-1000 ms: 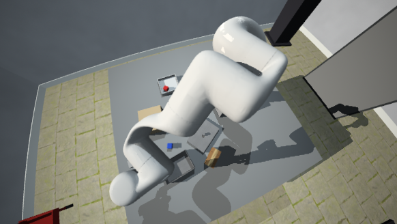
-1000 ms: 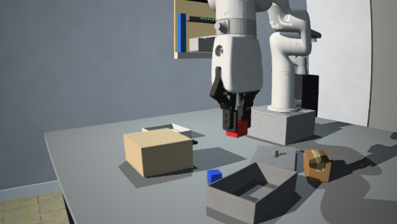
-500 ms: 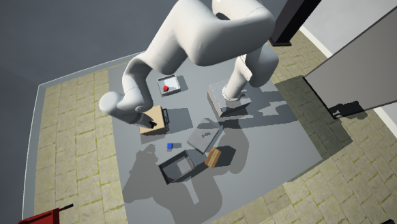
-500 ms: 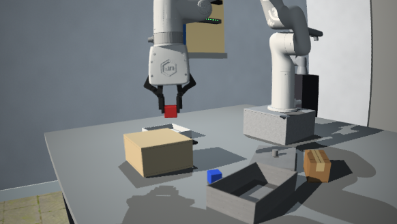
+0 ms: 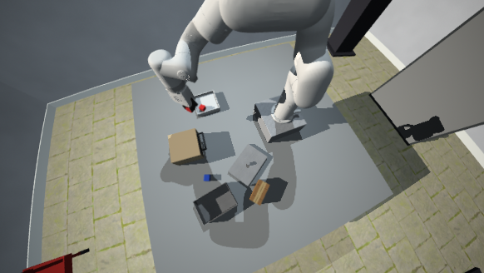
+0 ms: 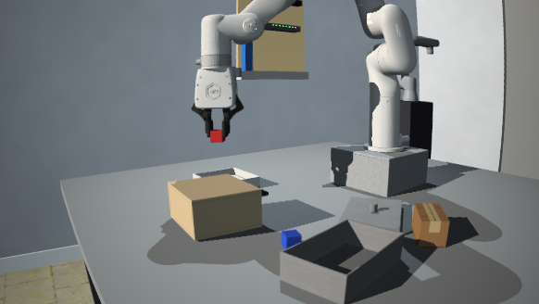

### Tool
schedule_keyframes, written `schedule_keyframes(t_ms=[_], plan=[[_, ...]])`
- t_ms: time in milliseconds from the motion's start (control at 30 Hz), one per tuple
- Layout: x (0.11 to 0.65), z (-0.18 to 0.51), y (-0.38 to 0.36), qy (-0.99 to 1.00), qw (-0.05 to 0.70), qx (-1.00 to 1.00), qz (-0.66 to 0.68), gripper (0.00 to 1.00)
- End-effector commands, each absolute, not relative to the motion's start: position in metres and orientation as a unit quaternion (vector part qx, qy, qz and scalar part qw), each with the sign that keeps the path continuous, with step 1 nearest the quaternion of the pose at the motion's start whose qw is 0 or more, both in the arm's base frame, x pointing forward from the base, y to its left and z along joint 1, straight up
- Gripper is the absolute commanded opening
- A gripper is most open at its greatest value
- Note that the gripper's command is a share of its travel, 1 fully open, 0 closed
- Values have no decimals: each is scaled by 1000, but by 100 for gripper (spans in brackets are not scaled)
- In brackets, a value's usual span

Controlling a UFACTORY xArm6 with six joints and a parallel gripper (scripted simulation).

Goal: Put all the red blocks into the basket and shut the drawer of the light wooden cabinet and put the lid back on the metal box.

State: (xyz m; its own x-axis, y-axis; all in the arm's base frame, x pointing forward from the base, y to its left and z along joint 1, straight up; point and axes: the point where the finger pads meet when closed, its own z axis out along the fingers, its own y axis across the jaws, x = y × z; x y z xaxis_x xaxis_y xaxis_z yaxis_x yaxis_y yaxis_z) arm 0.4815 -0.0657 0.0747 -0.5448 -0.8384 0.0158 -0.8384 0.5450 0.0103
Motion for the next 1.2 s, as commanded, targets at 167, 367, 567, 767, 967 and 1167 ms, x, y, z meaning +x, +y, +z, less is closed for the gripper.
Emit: schedule_keyframes(t_ms=[167, 367, 567, 767, 967, 1167], plan=[[465, 81, -217, -879, 3, 477, -2, 0], [465, 81, -217, -879, 3, 477, -2, 0], [465, 81, -217, -879, 3, 477, -2, 0], [465, 80, -217, -879, 3, 477, -2, 0], [465, 79, -217, -879, 3, 477, -2, 0], [465, 76, -217, -879, 4, 477, -2, 0]])
